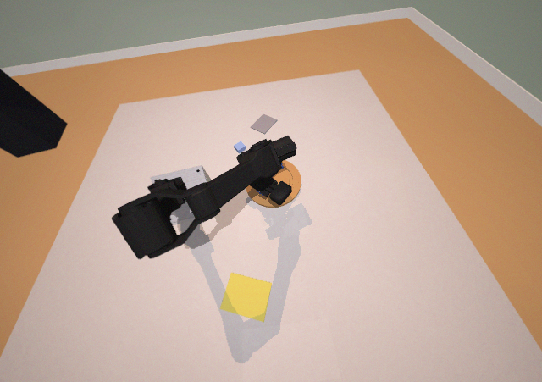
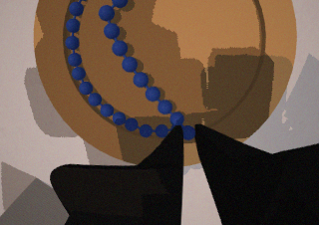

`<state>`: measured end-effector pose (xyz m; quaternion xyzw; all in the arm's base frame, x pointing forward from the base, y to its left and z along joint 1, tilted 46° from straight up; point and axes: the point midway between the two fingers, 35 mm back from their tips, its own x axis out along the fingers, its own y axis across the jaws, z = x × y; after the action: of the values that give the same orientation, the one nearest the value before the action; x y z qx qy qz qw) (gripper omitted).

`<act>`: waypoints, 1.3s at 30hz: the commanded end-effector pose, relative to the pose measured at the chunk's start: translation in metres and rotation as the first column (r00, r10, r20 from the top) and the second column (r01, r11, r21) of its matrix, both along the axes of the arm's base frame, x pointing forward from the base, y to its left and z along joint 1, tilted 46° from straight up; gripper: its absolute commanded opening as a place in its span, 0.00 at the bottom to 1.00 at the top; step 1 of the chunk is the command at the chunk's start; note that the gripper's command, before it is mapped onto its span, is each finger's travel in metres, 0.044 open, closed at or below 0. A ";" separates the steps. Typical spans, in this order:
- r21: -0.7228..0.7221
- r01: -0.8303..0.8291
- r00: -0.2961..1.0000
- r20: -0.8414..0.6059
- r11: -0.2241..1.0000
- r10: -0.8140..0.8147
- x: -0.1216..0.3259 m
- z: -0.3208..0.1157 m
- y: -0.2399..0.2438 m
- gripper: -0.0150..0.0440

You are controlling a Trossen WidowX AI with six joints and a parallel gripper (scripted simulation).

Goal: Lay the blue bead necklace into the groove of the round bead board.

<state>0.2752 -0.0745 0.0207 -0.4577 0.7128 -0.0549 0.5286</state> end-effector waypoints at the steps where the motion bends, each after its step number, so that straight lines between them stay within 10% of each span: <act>1: -0.004 -0.002 1.000 -0.001 1.000 0.002 0.000 0.003 -0.002 0.25; 12: -0.004 -0.002 1.000 -0.001 1.000 0.002 0.000 -0.002 -0.008 0.25; 29: -0.003 -0.006 1.000 -0.002 1.000 0.006 0.001 0.002 -0.003 1.00; 39: -0.004 -0.002 1.000 -0.001 1.000 0.002 0.001 0.003 -0.002 1.00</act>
<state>0.2763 -0.0765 0.0234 -0.4605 0.7117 -0.0546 0.5277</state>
